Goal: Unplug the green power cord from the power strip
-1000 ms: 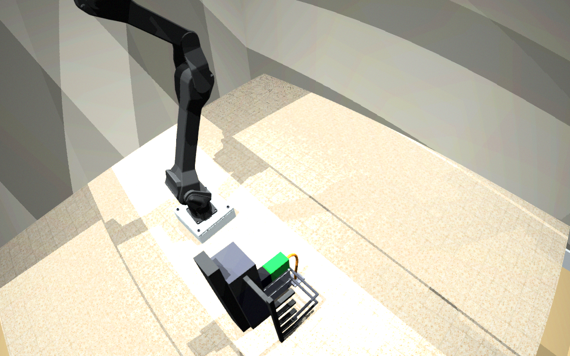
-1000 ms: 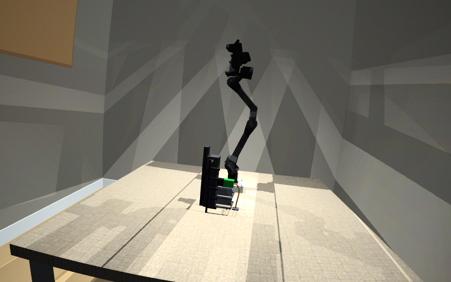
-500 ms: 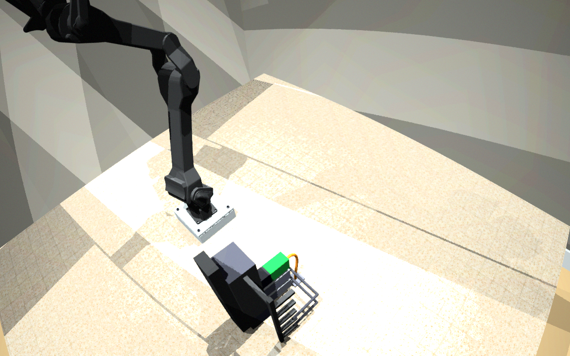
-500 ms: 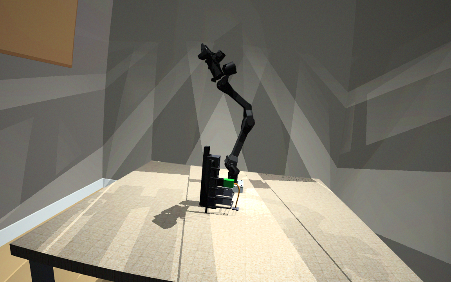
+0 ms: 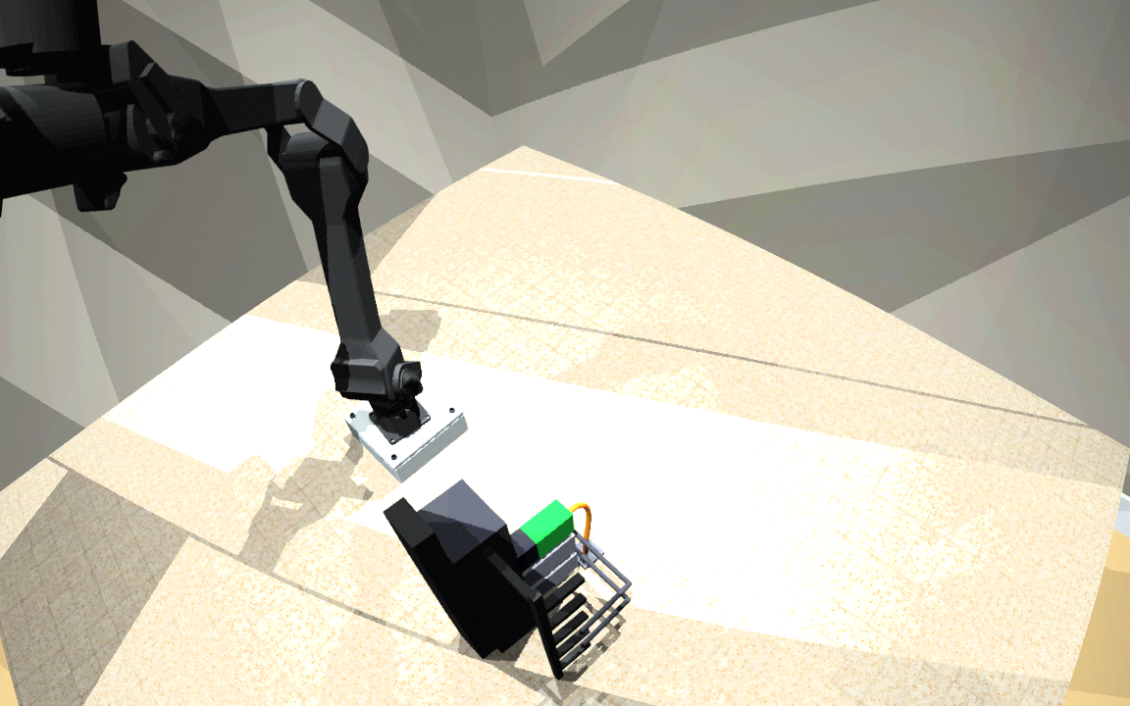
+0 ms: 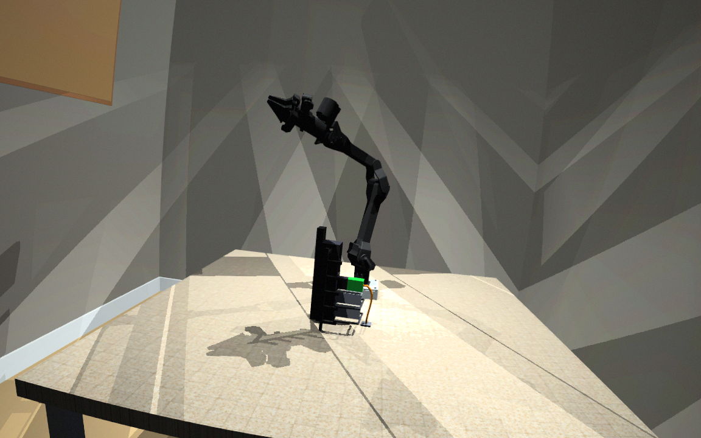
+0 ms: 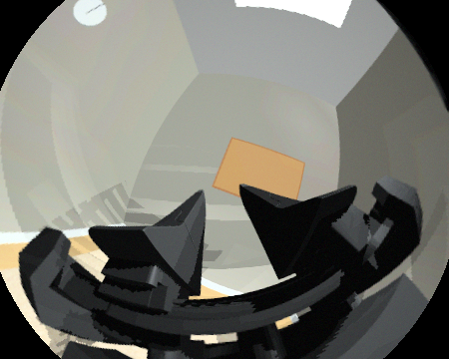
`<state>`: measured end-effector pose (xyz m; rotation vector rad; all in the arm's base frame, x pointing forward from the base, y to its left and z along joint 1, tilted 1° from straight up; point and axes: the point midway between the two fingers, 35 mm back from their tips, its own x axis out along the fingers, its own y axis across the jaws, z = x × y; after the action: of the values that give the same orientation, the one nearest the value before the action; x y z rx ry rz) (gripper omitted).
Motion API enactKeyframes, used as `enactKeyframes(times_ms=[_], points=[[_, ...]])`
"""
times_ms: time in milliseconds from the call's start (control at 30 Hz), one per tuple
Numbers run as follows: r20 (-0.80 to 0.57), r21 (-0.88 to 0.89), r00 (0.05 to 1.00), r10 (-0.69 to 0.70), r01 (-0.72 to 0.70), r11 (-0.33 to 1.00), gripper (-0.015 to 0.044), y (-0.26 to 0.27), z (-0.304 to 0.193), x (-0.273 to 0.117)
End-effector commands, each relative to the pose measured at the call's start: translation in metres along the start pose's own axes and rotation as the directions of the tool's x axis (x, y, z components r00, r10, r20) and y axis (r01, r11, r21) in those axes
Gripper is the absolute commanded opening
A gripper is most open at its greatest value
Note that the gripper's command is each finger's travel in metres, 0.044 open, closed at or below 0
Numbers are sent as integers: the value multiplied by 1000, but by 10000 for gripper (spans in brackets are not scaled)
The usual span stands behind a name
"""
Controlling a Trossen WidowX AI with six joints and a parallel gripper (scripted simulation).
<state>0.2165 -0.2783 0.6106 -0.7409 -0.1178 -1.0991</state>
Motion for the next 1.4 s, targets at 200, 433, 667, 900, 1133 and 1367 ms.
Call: enactKeyframes(times_ms=[200, 433, 667, 900, 1133, 1367], points=[[-159, -91, 867, 472, -489, 868, 160, 163, -37, -22], [-253, -162, 630, 735, -776, 610, 160, 268, -51, -81], [-344, -227, 343, 874, -934, 277, 160, 344, -62, -162], [-435, -268, 119, 892, -963, -2, 160, 387, -70, -236], [-540, -326, -114, 834, -885, -332, 160, 400, -85, -323], [-693, -329, -344, 633, -631, -703, 160, 389, -117, -405]])
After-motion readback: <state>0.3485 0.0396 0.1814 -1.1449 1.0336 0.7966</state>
